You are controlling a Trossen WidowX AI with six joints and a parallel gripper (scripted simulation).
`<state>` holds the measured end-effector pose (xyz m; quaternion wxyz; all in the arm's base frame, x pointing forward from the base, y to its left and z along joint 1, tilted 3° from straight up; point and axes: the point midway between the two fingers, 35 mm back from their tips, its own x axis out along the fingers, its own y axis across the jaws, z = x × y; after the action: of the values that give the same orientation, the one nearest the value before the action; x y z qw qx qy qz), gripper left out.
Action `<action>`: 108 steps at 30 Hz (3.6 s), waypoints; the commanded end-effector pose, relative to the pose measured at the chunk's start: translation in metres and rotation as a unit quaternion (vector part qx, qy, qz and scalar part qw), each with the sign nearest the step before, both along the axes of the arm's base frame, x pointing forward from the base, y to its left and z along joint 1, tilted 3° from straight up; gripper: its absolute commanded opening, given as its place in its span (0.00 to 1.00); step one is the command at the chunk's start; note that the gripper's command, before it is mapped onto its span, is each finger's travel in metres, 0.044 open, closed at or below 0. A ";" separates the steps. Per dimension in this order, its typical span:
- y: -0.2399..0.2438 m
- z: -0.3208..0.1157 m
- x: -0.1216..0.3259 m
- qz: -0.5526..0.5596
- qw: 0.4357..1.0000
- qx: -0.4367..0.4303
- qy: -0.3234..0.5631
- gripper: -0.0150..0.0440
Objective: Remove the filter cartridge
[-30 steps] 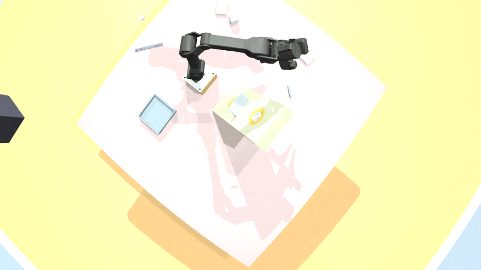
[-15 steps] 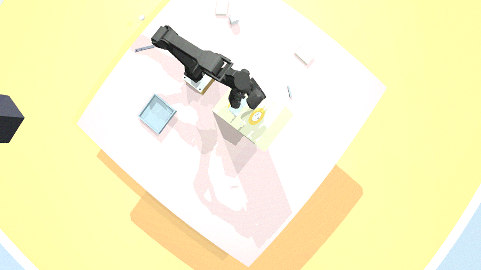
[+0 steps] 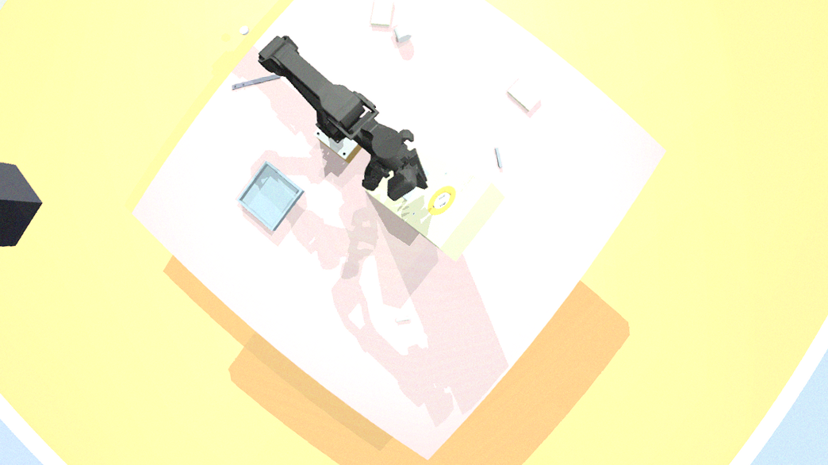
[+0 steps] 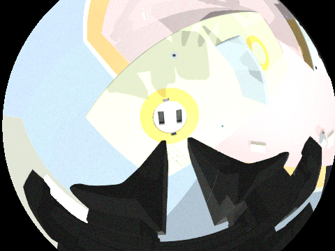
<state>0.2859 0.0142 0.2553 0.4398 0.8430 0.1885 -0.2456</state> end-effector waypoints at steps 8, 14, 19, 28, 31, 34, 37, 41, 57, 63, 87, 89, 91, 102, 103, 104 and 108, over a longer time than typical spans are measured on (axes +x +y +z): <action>-0.001 -0.005 0.008 -0.007 1.000 0.002 -0.001 0.40; 0.000 -0.010 0.016 -0.007 1.000 0.002 -0.001 0.40; 0.000 -0.015 0.022 -0.007 1.000 0.002 -0.001 0.40; 0.002 -0.023 0.034 -0.007 1.000 0.002 -0.002 0.40; 0.002 -0.026 0.038 -0.007 1.000 0.002 -0.002 0.40; 0.003 -0.029 0.041 -0.007 1.000 0.002 -0.002 0.40; 0.003 -0.032 0.044 -0.007 1.000 0.002 -0.002 0.40; 0.003 -0.032 0.044 -0.007 1.000 0.002 -0.002 0.40; 0.002 -0.032 0.044 -0.007 1.000 0.002 -0.002 0.40; 0.002 -0.032 0.044 -0.007 1.000 0.002 -0.002 0.40; 0.003 -0.036 0.049 -0.007 1.000 0.002 -0.002 0.40; 0.003 -0.036 0.049 -0.007 1.000 0.002 -0.002 0.40; 0.003 -0.036 0.050 -0.007 1.000 0.002 -0.002 0.40; 0.004 -0.040 0.056 -0.007 1.000 0.002 -0.002 0.40; 0.004 -0.041 0.056 -0.007 1.000 0.002 -0.002 0.40; 0.004 -0.041 0.056 -0.007 1.000 0.002 -0.002 0.40; 0.004 -0.042 0.057 -0.007 1.000 0.002 -0.002 0.40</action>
<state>0.3402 0.0186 0.2166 0.4395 0.8449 0.1836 -0.2434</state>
